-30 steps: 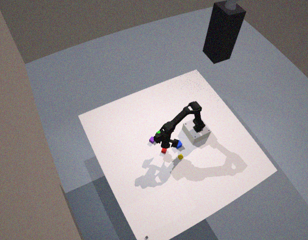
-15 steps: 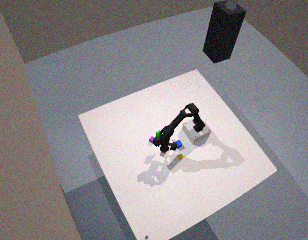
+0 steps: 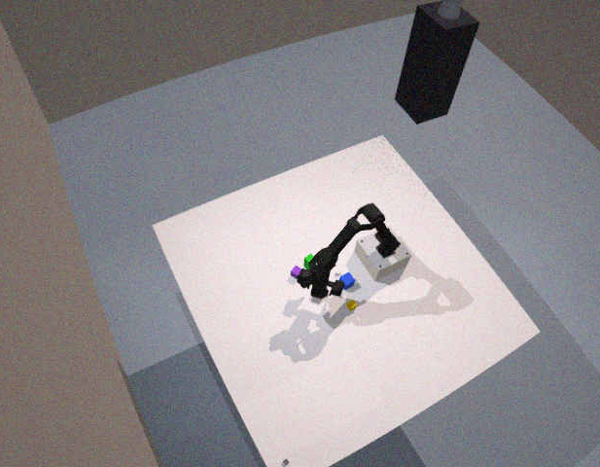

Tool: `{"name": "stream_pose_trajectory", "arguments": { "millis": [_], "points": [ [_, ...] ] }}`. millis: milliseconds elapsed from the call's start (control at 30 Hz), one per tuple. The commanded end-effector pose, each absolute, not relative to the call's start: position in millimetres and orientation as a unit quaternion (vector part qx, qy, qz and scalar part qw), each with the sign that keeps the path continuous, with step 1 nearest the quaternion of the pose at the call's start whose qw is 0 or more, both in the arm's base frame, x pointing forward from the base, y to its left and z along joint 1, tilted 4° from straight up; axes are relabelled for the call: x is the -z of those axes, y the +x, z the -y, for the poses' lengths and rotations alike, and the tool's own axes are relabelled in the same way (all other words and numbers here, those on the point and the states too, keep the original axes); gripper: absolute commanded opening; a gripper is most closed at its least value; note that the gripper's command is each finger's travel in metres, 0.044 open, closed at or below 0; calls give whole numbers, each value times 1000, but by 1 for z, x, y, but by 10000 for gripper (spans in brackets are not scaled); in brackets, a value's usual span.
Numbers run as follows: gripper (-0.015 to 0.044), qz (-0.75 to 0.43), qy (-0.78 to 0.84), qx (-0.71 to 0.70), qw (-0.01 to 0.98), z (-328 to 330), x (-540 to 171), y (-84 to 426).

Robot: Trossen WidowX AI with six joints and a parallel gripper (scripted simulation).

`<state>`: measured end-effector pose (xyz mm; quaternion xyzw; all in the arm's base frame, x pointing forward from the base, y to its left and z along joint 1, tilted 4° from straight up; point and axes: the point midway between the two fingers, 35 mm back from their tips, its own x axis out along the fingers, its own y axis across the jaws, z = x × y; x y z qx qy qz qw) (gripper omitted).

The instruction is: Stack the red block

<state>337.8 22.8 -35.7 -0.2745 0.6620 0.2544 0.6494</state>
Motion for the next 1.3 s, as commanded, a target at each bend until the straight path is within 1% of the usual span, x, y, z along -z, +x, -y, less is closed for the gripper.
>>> {"name": "stream_pose_trajectory", "arguments": {
  "millis": [0,367,933,1267],
  "points": [
    [440,-667,-277,-256,643,-21,45,334],
    [440,-667,-277,-256,643,-21,62,332],
    [440,-667,-277,-256,643,-21,61,332],
    [177,-667,-277,-256,643,-21,61,332]
  ]
}}
